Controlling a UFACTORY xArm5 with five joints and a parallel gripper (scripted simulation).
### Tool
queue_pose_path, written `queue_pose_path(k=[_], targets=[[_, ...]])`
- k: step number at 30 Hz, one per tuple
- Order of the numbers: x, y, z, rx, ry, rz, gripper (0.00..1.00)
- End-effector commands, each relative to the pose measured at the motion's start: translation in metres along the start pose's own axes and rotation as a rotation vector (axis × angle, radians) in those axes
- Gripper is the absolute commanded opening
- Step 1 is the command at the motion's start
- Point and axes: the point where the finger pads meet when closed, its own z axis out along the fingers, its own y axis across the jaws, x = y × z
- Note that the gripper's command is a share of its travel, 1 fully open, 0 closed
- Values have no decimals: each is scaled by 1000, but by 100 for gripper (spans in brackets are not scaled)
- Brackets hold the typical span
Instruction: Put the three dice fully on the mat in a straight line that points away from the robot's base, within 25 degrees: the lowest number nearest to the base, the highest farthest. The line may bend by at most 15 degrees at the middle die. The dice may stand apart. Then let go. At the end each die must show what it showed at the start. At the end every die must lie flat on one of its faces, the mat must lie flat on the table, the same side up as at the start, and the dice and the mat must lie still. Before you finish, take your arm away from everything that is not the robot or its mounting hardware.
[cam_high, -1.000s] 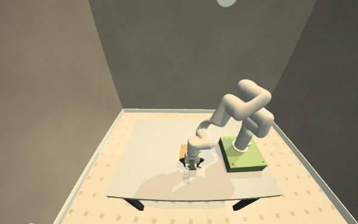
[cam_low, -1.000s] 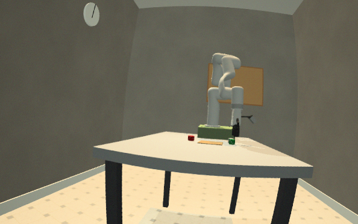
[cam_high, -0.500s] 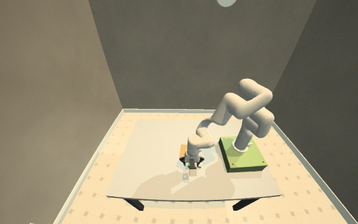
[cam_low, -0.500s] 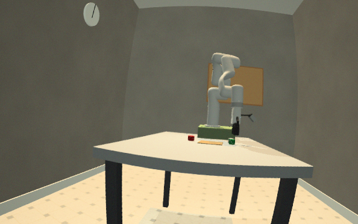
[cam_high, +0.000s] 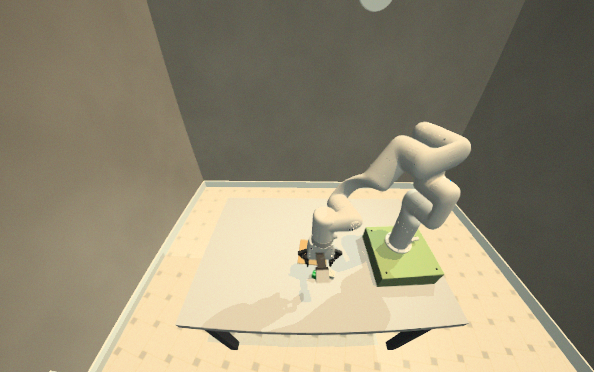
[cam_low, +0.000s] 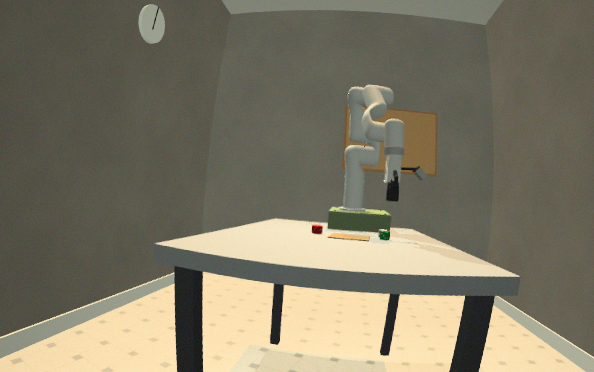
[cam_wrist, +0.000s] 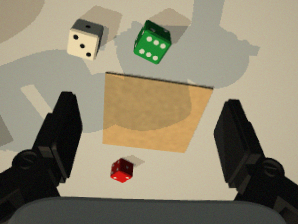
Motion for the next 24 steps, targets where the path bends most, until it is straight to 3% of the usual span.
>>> queue_pose_path(k=[1, 13, 16, 17, 18, 19, 20, 21, 22, 23, 24], targets=[[1, 2, -9, -6, 2, 0, 100], [-5, 3, -10, -6, 1, 13, 100], [-58, 9, -9, -8, -3, 145, 100], [-58, 9, -9, -8, -3, 145, 100], [-88, 9, -9, -9, -6, 219, 100], [-88, 9, -9, -9, -6, 219, 100], [-122, 6, -9, -10, -9, 302, 100], [-122, 6, -9, -10, -9, 302, 100], [-154, 1, -9, -12, -12, 389, 100], [-155, 1, -9, -12, -12, 389, 100], [-184, -6, -9, -13, -15, 470, 100]])
